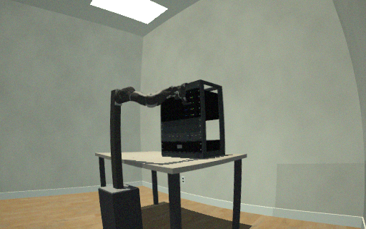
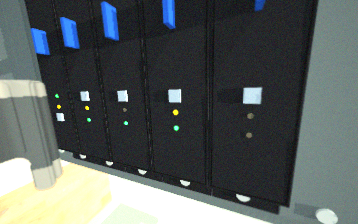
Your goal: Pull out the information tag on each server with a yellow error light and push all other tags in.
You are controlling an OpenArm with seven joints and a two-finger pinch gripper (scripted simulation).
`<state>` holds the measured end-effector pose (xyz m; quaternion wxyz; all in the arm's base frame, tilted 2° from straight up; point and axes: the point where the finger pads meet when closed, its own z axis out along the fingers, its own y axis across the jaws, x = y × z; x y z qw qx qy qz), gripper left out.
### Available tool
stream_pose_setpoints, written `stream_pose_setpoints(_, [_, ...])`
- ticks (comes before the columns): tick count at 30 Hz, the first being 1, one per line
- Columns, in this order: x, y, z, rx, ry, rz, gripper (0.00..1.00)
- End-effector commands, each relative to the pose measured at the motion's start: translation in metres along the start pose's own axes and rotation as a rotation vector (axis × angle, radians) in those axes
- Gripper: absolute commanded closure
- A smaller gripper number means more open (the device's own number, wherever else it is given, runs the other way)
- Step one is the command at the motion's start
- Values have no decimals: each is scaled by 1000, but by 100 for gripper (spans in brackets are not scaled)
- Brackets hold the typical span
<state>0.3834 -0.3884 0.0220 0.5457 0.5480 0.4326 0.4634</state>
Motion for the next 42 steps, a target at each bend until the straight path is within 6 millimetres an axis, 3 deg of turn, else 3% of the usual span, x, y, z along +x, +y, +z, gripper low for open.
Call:
stream_pose_setpoints(1, [-1, 3, -1, -3, -3, 0, 0])
stream_pose_setpoints(26, [-1, 3, -1, -3, -3, 0, 0])
stream_pose_setpoints(32, [-1, 41, 0, -3, -4, 1, 0])
stream_pose_setpoints(42, [-1, 45, 0, -3, -3, 1, 0])
